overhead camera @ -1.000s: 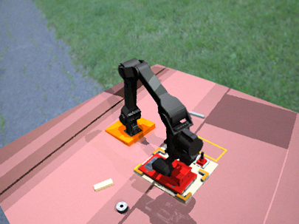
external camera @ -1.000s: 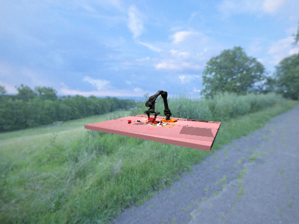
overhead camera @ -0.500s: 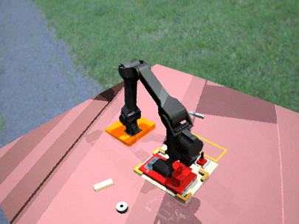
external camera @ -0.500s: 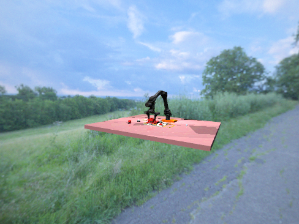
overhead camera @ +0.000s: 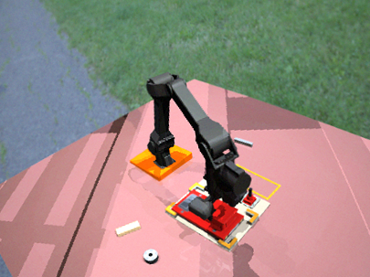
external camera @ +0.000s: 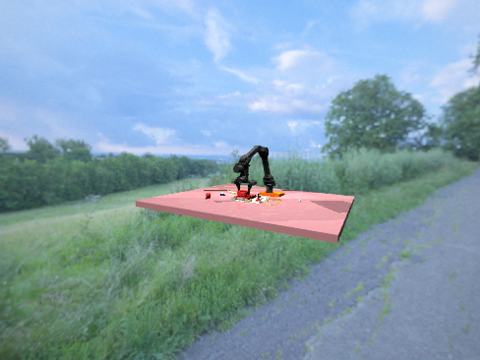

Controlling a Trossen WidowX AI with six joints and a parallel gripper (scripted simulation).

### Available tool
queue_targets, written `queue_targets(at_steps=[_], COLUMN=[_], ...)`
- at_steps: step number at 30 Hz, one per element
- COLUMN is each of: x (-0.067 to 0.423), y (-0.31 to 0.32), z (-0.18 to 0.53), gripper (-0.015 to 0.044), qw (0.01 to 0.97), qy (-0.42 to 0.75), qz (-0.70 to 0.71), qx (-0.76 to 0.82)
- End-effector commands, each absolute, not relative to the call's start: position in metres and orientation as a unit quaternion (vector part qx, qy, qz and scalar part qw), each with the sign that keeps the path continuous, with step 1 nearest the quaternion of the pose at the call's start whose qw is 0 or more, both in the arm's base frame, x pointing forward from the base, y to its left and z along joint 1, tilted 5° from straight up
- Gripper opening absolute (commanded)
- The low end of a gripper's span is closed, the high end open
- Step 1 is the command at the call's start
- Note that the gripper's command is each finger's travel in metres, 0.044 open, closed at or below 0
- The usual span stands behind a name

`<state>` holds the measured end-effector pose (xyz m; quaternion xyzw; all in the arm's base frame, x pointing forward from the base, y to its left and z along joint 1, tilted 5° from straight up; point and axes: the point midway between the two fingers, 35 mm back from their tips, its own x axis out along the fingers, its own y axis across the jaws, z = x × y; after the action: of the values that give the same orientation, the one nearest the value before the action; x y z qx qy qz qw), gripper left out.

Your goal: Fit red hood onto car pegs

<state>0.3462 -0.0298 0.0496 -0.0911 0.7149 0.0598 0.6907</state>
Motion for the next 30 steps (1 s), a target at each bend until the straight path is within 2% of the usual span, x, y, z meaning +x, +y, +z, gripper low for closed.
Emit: queue_targets(at_steps=[1, 30], x=[0.3457, 0.3462], y=[-0.0301, -0.0297], z=[0.0466, 0.0532], gripper=[0.0000, 0.0000], qw=[0.690, 0.690], qy=[0.715, 0.715], qz=[0.060, 0.060], qx=[-0.092, -0.092])
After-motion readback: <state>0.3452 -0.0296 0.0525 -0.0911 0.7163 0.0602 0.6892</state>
